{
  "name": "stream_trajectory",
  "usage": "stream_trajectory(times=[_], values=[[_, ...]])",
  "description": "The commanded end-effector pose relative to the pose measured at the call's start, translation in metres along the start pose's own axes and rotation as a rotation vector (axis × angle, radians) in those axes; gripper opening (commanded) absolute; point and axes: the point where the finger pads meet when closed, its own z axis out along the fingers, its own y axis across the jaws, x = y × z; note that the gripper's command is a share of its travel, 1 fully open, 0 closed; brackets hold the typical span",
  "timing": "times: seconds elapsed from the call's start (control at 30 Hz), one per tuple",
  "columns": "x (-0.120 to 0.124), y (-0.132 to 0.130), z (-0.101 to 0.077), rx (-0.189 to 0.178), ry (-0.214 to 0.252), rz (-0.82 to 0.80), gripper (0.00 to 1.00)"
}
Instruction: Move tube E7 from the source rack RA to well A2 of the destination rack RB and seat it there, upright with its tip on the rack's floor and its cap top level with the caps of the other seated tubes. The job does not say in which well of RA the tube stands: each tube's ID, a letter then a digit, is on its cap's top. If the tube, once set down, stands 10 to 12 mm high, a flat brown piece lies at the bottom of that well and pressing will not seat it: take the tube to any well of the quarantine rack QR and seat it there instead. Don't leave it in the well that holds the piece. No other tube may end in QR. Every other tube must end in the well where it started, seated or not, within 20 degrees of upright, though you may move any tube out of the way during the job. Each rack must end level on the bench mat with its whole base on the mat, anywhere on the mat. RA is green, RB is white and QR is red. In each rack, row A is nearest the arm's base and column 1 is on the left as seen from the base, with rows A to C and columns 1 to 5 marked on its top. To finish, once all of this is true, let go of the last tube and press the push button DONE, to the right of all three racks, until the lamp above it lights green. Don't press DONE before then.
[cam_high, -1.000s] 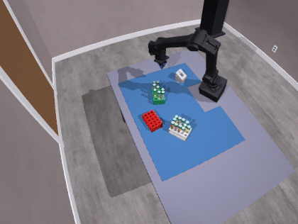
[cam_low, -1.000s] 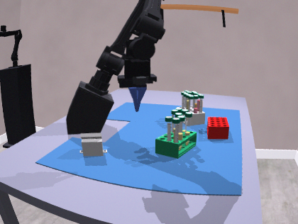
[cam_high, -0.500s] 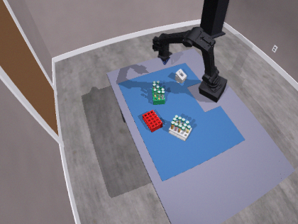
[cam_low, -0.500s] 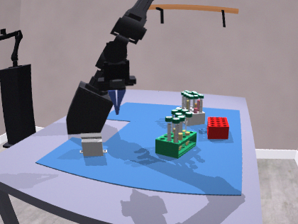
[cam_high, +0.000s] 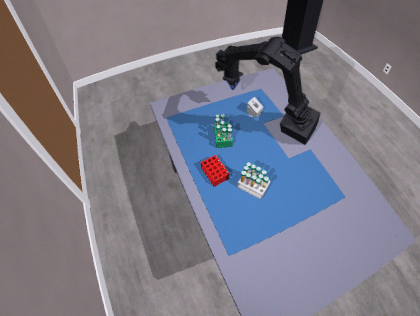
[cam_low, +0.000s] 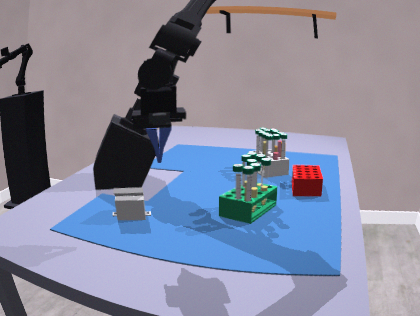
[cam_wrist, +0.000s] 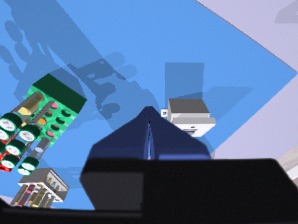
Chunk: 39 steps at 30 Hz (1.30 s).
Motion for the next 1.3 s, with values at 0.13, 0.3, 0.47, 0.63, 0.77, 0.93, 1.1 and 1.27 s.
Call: stream_trajectory(times=[0.13, 0.3, 0.47, 0.63, 0.77, 0.93, 1.1, 1.27], values=[[-0.027, 0.006, -0.022, 0.004, -0.054, -0.026, 0.00], [-0.027, 0.006, -0.022, 0.004, -0.054, -0.026, 0.00], [-0.027, 0.006, -0.022, 0.004, -0.054, -0.026, 0.00], [-0.027, 0.006, -0.022, 0.004, -0.054, -0.026, 0.00], [-0.027, 0.006, -0.022, 0.004, -0.054, -0.026, 0.00], [-0.028, -0.024, -0.020, 0.007, -0.052, -0.015, 0.00], [-0.029, -0.036, -0.020, 0.006, -0.053, -0.015, 0.00], [-0.030, -0.057, -0.020, 0.009, -0.053, -0.015, 0.00]])
